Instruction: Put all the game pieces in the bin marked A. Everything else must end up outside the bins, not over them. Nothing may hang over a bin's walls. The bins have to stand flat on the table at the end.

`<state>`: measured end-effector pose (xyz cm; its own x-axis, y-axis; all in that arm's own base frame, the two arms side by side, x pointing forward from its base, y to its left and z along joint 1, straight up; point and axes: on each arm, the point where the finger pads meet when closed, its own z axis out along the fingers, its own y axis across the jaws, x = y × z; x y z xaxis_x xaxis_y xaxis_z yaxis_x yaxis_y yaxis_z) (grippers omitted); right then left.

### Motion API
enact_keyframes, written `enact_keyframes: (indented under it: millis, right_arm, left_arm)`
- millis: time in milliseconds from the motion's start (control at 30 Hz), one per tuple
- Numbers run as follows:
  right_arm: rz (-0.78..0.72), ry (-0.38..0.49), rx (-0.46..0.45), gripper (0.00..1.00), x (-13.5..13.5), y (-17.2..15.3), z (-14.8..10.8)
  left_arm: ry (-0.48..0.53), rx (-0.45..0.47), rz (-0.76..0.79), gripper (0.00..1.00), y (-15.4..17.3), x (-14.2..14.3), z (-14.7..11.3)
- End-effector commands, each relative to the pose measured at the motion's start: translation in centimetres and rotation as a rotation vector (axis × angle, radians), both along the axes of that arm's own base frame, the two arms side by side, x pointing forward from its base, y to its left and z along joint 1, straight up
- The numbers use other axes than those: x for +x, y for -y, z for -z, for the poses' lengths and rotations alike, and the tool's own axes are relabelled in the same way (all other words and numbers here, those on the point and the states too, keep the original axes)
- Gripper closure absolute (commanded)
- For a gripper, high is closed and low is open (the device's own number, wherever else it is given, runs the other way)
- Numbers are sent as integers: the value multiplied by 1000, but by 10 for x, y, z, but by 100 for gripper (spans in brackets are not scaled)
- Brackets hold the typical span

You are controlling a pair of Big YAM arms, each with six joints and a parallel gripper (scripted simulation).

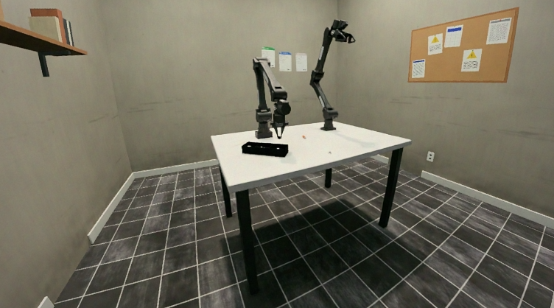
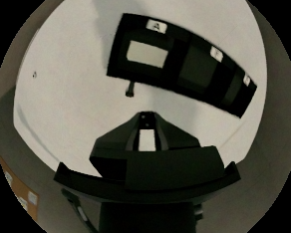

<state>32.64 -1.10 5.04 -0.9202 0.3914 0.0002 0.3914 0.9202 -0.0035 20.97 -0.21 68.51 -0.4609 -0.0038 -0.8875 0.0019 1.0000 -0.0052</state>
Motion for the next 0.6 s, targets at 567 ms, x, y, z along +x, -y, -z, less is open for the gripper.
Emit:
enact_keyframes:
  millis: [567]
  right_arm:
    - [-583,8,-11,89,66,28,-9]
  left_arm:
    - [30,5,-2,0,-2,-12,-13]
